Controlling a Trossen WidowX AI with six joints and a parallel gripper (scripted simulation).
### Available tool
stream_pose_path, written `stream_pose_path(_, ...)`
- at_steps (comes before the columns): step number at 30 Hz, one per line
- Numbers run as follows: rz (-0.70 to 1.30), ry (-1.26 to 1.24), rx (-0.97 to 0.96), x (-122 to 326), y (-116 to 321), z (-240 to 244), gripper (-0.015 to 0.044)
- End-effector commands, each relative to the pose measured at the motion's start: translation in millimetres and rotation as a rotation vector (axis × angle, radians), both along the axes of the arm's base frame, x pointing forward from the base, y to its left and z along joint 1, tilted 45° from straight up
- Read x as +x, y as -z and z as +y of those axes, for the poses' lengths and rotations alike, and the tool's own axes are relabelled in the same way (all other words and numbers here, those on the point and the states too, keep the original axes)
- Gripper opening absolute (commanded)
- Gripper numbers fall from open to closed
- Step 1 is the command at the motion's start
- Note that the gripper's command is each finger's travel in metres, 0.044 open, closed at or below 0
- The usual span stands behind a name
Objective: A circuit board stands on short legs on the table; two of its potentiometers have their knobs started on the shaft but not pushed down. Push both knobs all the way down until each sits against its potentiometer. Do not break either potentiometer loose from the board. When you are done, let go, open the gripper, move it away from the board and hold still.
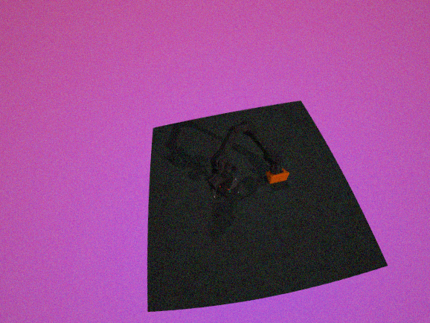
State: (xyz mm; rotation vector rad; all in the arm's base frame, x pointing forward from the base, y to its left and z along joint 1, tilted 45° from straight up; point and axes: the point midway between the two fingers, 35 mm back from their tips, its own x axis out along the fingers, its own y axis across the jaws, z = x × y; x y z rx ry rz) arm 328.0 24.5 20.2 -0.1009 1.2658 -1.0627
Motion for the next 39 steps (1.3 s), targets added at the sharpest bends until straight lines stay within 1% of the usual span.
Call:
stream_pose_path(1,0.002,0.005,-0.006,-0.8,5.3,-7.0,0.0)
stream_pose_path(39,0.002,0.005,-0.006,-2.0,15.2,-16.8,0.0)
